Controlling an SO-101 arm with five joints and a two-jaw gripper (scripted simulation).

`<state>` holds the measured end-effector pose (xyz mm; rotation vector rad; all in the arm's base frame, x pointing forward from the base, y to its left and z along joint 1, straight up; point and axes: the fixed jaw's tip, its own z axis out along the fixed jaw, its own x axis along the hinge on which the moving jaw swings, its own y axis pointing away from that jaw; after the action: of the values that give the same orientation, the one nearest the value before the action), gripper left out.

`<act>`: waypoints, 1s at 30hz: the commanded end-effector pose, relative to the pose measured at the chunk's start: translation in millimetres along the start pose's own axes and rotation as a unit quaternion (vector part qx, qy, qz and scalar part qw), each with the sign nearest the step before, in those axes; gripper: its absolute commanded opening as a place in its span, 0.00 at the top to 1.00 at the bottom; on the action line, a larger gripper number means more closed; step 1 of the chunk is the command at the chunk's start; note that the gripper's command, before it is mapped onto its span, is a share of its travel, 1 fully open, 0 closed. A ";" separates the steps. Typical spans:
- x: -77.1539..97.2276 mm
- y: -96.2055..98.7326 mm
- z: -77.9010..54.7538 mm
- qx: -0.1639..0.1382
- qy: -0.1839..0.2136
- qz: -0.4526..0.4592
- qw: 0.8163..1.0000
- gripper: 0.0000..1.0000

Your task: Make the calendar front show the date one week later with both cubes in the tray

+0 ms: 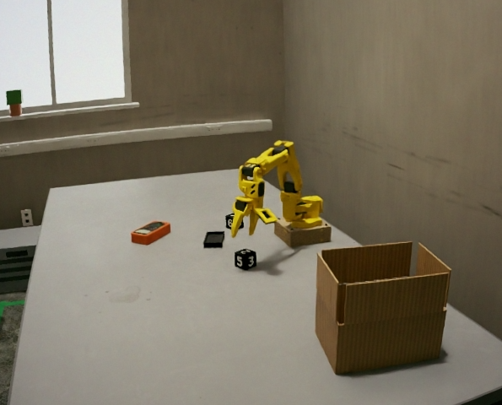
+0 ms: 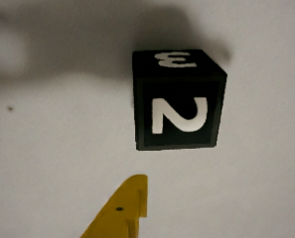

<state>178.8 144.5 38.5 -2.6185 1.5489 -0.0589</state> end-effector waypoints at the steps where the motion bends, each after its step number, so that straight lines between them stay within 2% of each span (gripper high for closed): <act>1: 3.6 8.2 17.0 -0.041 0.007 0.001 0.999 0.65; 4: 4.1 11.1 21.5 -0.053 0.009 0.001 0.999 0.65; 10: 4.3 12.3 24.6 -0.056 0.009 0.002 0.998 0.65; 30: 4.3 12.3 24.8 -0.056 0.009 0.002 0.998 0.65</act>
<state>172.8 139.7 16.3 -2.6972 1.5956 -0.0069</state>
